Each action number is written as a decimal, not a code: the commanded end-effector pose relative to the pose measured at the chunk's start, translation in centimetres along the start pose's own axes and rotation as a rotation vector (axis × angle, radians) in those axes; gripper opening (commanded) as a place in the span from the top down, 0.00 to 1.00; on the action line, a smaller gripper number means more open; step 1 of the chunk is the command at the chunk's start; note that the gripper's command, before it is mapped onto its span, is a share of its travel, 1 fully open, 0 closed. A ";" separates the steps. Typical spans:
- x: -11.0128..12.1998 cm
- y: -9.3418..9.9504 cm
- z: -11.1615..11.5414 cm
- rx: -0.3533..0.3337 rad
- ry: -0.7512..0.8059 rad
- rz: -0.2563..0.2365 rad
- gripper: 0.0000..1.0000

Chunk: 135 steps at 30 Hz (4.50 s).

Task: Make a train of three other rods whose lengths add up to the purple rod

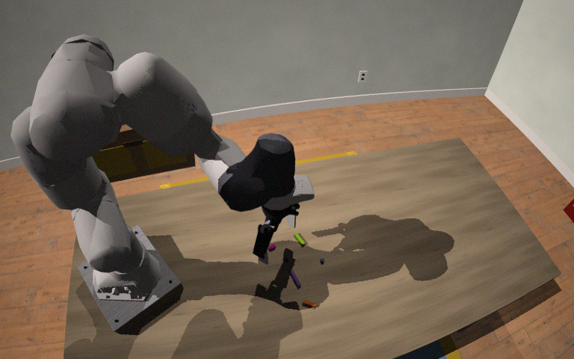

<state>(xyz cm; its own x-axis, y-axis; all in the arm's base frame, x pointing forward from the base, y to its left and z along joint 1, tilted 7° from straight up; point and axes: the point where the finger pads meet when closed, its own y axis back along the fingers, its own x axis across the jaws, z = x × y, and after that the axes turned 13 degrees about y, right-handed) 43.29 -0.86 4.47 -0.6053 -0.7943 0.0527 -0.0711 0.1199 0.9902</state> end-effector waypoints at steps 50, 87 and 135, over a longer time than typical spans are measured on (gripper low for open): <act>-0.3 -0.3 -4.1 -0.016 0.037 0.001 0.00; -0.3 -0.3 -4.1 -0.016 0.037 0.001 0.00; 2.4 -0.3 -9.8 0.001 -0.841 0.017 0.00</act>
<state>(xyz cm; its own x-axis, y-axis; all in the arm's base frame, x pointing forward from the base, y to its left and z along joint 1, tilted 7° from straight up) 49.62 -8.35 5.63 -0.9723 -0.2313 -0.0342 -0.0618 0.1131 0.9917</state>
